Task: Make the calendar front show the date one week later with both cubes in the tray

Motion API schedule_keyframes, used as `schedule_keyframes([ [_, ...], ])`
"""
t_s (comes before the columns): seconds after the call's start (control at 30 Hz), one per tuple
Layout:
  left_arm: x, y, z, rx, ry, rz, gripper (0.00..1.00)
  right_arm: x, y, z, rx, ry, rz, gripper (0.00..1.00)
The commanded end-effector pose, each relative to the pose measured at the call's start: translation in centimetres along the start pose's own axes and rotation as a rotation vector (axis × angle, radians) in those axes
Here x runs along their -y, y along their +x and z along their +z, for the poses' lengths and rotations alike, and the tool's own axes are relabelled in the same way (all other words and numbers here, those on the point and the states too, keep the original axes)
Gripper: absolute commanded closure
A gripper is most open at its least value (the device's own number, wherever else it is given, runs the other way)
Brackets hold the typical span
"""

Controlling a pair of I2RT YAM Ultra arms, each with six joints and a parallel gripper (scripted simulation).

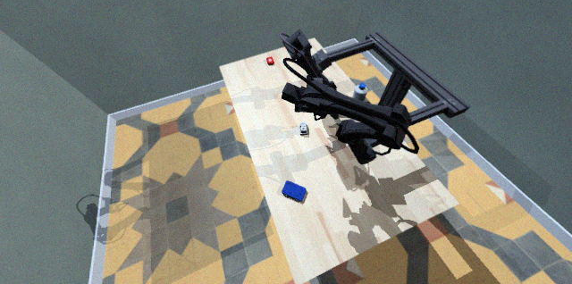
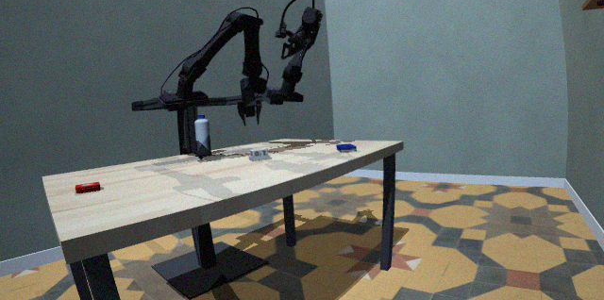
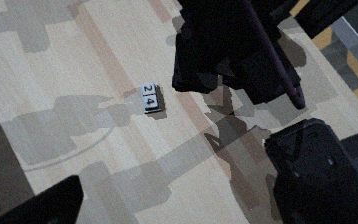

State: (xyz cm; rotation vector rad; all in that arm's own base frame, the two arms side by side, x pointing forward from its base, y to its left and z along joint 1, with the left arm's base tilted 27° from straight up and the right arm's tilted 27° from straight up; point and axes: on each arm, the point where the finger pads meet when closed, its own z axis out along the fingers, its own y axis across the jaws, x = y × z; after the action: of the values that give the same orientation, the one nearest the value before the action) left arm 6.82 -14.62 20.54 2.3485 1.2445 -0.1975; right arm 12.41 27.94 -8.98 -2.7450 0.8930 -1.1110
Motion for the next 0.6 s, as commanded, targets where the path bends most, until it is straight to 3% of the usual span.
schedule_keyframes([
  [0.0, -0.9, 0.7, 0.6, -0.021, -0.030, -0.086, 0.00, 1.1, -0.5, 1.3, 0.092, -0.019, 0.298, 0.44],
  [0.1, -1.1, 0.9, 0.7, -0.027, -0.037, -0.108, 0.00, 1.2, -0.3, 1.8, 0.102, -0.030, 0.353, 0.44],
  [0.57, -1.4, 1.4, 0.9, -0.033, -0.052, -0.168, 0.00, 4.0, 3.0, 7.7, 0.247, -0.174, 1.198, 0.44],
])
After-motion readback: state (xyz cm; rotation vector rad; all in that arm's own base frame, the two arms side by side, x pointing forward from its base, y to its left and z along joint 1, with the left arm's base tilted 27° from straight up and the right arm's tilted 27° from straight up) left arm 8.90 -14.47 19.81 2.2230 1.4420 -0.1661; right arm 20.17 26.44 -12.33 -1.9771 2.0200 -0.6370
